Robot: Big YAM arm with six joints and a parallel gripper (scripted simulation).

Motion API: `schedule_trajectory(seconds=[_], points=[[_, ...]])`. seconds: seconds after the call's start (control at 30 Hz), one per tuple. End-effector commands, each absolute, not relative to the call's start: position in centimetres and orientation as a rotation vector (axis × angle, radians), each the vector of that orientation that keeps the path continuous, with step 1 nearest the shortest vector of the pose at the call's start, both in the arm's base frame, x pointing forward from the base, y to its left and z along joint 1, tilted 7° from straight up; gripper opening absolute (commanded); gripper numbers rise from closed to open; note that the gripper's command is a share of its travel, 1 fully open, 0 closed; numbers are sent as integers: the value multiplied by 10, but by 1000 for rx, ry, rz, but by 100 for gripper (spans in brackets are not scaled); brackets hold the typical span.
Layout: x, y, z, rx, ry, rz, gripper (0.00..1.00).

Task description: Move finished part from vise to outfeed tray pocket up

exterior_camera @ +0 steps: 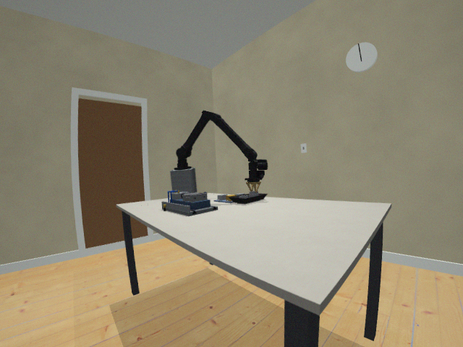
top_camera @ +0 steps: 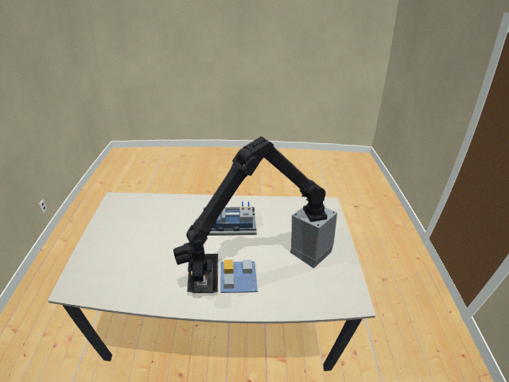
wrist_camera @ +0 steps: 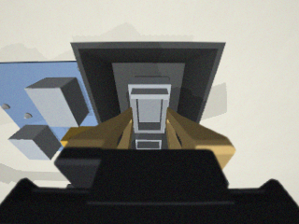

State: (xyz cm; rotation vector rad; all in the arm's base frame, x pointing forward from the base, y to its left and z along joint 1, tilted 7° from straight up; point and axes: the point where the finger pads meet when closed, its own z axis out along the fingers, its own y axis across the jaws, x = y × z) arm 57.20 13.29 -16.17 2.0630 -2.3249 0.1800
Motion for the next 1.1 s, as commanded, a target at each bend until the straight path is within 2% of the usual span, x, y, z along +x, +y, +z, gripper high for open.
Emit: schedule_trajectory(seconds=[0.0,1.07], points=[[607,139,-139,2109,-2373,240,0],[606,139,-141,2110,-2370,238,0]])
